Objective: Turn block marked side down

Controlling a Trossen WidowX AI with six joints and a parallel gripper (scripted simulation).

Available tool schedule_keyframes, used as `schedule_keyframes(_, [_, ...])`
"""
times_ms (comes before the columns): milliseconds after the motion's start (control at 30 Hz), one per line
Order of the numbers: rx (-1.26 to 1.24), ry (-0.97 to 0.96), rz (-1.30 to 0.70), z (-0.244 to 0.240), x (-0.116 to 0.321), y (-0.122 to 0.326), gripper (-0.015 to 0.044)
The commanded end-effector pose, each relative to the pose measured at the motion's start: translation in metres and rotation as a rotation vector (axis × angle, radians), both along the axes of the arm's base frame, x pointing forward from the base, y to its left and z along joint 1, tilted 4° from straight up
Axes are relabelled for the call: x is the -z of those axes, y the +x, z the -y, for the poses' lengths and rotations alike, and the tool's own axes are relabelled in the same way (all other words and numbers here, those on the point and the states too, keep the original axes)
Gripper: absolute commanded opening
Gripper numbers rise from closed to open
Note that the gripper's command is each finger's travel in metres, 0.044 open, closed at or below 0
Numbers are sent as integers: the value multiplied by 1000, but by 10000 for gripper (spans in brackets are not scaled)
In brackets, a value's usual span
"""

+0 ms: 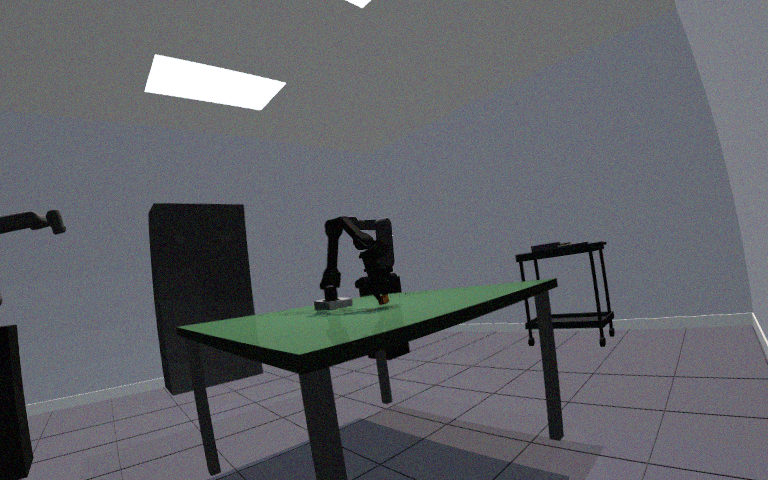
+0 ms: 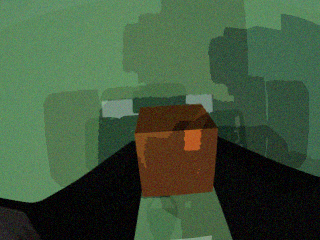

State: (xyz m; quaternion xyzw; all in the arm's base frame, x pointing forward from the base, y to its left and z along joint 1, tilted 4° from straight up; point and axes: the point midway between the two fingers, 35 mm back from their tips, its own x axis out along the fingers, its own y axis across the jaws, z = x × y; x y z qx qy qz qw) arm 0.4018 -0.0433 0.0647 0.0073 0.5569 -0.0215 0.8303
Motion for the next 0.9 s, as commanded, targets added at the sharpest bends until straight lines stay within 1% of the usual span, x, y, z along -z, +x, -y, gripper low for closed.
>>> schedule_keyframes(0, [-3,1,72,-1,-3,0,0])
schedule_keyframes(367, [-6,-7,223,-1,-4,-6,0])
schedule_keyframes(600, [-7,-8,235,-1,-3,-7,0])
schedule_keyframes(867, [-5,-11,351,0,12,3,0])
